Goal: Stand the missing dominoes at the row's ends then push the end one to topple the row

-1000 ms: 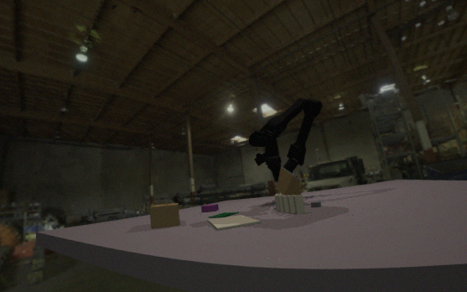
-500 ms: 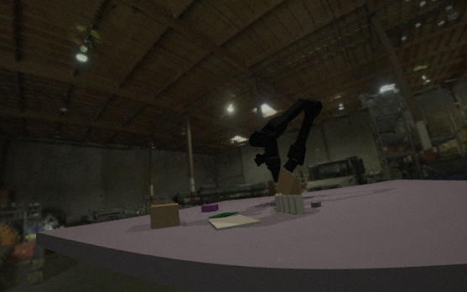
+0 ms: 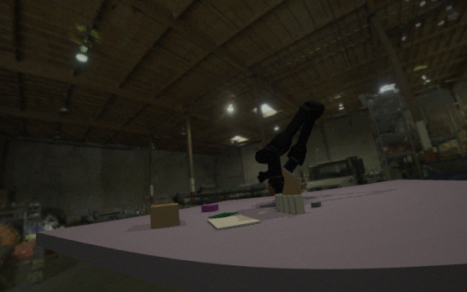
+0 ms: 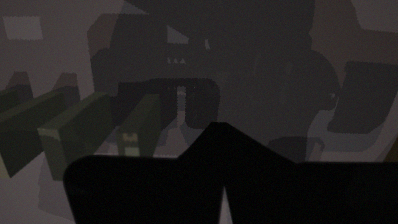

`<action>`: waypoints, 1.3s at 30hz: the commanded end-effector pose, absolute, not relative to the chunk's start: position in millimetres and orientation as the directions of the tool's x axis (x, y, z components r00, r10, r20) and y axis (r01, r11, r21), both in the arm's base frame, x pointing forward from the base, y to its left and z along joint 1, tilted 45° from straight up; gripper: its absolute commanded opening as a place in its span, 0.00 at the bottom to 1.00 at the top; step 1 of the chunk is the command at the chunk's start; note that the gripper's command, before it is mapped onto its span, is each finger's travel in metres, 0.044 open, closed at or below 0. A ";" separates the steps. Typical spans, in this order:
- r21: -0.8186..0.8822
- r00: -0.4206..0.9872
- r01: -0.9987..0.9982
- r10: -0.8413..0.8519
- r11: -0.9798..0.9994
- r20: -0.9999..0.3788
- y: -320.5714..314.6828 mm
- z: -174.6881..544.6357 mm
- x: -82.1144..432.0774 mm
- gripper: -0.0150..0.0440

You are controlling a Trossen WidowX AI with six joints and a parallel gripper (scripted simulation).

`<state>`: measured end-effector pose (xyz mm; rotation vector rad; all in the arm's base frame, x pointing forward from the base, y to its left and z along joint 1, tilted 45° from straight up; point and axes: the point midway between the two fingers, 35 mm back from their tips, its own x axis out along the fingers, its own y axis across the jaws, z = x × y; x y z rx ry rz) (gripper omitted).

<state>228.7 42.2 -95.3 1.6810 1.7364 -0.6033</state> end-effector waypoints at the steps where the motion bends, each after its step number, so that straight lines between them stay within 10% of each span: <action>1: 0.103 0.022 0.992 0.702 0.074 -0.712 44.0 -95.9 234.1 0.25; 39: 0.107 0.025 0.992 0.700 0.074 -0.714 5.5 -46.9 285.2 0.25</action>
